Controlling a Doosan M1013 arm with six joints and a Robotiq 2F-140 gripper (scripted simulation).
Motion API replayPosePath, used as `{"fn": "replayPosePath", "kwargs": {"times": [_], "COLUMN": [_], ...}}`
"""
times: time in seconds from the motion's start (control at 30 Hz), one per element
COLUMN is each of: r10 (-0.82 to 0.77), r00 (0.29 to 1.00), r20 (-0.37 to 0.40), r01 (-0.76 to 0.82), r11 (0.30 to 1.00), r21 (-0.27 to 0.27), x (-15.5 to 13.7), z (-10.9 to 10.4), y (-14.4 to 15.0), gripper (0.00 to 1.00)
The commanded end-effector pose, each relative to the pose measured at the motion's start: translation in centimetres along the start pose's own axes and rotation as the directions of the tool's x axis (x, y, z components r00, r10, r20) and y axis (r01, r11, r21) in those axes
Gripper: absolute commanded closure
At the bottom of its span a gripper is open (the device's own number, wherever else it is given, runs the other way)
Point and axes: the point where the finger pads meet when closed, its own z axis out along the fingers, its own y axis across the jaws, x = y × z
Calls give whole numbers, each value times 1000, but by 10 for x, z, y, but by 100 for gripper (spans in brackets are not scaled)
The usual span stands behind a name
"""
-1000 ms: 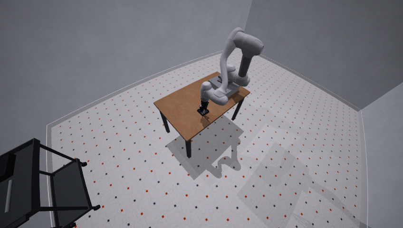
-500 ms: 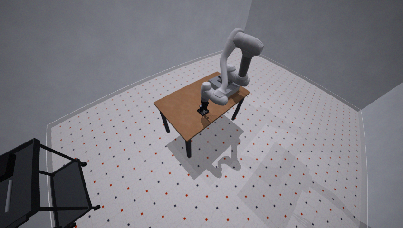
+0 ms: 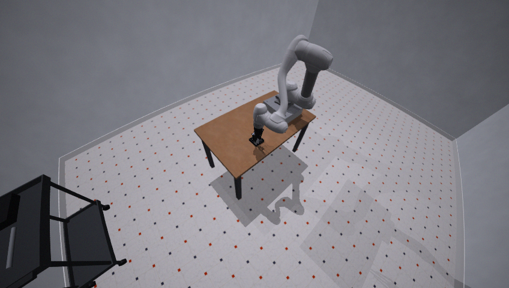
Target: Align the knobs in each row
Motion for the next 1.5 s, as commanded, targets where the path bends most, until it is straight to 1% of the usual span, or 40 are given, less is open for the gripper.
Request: {"fn": "replayPosePath", "kwargs": {"times": [0.0, 0.43, 0.47, 1.47], "r10": [0, 0, 0, 0], "r00": [1000, 1000, 1000, 1000], "r20": [0, 0, 0, 0], "r01": [0, 0, 0, 0], "r11": [1000, 1000, 1000, 1000], "r21": [0, 0, 0, 0], "x": [0, 0, 0, 0], "z": [0, 0, 0, 0], "y": [0, 0, 0, 0], "gripper": [88, 88, 95, 95]}}
